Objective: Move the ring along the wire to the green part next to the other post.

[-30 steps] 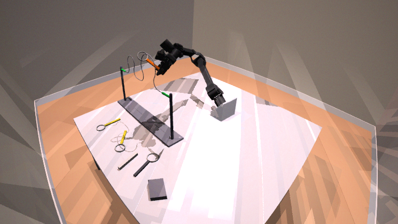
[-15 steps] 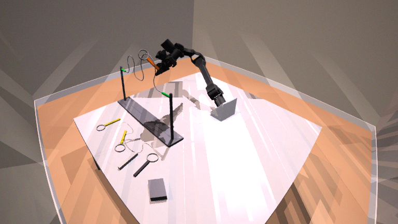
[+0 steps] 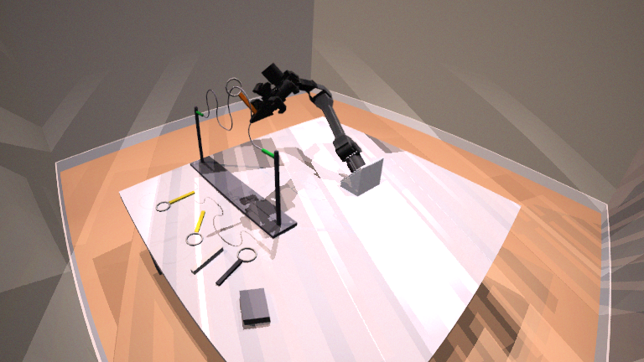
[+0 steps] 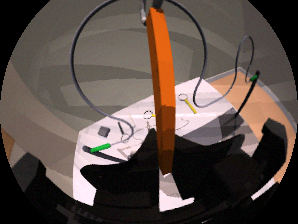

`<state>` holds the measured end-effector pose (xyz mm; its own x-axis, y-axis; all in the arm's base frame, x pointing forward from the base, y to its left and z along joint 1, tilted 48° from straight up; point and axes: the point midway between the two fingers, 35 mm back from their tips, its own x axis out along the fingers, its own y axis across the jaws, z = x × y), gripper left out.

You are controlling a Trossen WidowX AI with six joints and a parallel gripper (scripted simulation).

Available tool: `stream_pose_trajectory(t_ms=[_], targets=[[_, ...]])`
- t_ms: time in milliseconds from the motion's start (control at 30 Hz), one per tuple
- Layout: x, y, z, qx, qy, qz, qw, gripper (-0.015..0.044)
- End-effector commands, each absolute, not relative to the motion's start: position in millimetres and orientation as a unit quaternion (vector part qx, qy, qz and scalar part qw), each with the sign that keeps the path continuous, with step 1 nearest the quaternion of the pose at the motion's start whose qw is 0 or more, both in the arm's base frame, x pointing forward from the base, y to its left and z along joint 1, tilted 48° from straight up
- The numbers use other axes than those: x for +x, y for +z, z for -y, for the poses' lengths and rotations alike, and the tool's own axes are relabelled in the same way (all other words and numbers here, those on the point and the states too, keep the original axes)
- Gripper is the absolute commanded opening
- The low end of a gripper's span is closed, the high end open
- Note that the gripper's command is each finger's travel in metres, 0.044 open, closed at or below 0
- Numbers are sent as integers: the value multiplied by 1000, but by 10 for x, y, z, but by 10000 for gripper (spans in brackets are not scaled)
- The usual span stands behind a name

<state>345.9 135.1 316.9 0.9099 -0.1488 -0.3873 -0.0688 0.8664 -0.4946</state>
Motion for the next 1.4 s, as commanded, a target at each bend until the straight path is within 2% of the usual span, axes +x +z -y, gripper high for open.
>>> stream_pose_trajectory(t_ms=[0, 1367], targets=[[3461, 3172, -1325, -287, -30, -205, 935, -150], [3494, 3323, -1174, -519, -91, -139, 838, -150]])
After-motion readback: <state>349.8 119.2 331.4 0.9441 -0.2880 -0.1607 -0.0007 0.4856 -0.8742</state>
